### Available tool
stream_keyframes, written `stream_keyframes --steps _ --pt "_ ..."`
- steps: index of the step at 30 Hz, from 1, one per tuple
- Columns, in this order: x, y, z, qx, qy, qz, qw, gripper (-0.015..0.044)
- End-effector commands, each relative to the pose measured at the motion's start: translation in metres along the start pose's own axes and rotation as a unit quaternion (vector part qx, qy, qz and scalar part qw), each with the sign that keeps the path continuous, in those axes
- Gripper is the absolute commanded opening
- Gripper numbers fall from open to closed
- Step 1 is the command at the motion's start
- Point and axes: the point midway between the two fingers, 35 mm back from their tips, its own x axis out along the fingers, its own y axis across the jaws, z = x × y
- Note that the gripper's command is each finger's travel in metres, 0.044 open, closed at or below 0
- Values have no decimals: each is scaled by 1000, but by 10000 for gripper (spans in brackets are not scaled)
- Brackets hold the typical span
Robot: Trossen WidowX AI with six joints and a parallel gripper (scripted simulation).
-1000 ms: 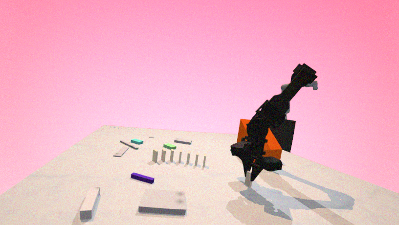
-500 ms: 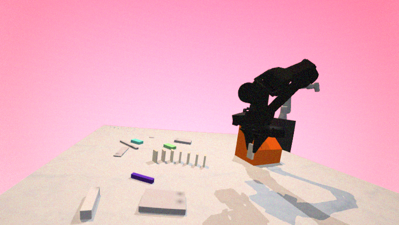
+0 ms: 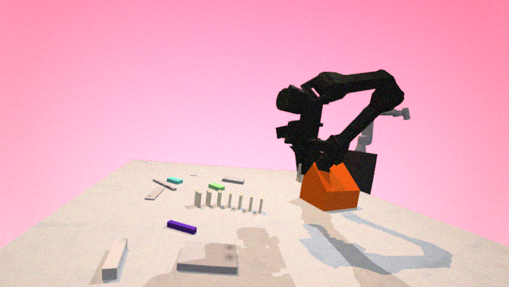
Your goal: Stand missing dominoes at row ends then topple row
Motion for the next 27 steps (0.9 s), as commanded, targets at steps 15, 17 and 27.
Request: stream_keyframes --steps 15,17,27 --pt "27 -92 41 154 8 2 988 107" --pt "38 -92 43 154 8 2 988 107" --pt "92 -90 43 153 7 2 988 107"
